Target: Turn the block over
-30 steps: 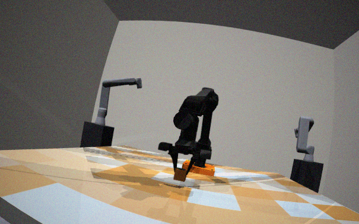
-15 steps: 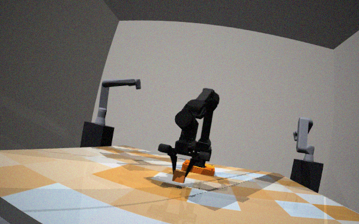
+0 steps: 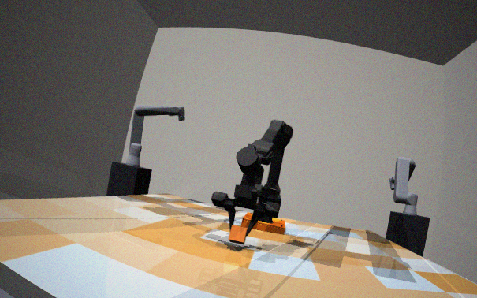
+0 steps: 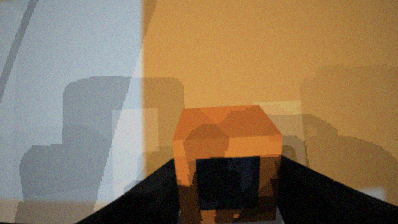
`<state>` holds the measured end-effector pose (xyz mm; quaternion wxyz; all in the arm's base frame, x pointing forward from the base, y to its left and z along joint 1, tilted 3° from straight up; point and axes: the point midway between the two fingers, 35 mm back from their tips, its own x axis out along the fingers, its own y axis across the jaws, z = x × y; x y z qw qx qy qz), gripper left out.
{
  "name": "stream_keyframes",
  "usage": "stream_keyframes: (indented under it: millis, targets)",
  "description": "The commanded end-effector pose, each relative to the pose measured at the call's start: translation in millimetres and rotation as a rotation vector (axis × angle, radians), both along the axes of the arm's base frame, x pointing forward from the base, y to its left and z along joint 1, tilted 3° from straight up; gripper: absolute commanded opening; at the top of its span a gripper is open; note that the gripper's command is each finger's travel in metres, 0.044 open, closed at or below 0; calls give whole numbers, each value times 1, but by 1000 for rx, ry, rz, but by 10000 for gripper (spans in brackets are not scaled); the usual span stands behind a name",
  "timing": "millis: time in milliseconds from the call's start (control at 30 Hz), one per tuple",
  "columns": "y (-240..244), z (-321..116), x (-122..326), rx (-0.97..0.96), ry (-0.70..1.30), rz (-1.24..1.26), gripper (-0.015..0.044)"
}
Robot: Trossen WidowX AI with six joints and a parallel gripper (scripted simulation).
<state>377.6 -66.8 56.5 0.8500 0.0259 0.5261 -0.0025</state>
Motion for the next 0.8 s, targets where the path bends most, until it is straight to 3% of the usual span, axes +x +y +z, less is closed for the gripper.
stream_keyframes:
  millis: [0, 767]
  targets:
    - [1, 3, -1, 2, -58, -5, 0]
    - [-2, -24, 10, -8, -347, -23, 0]
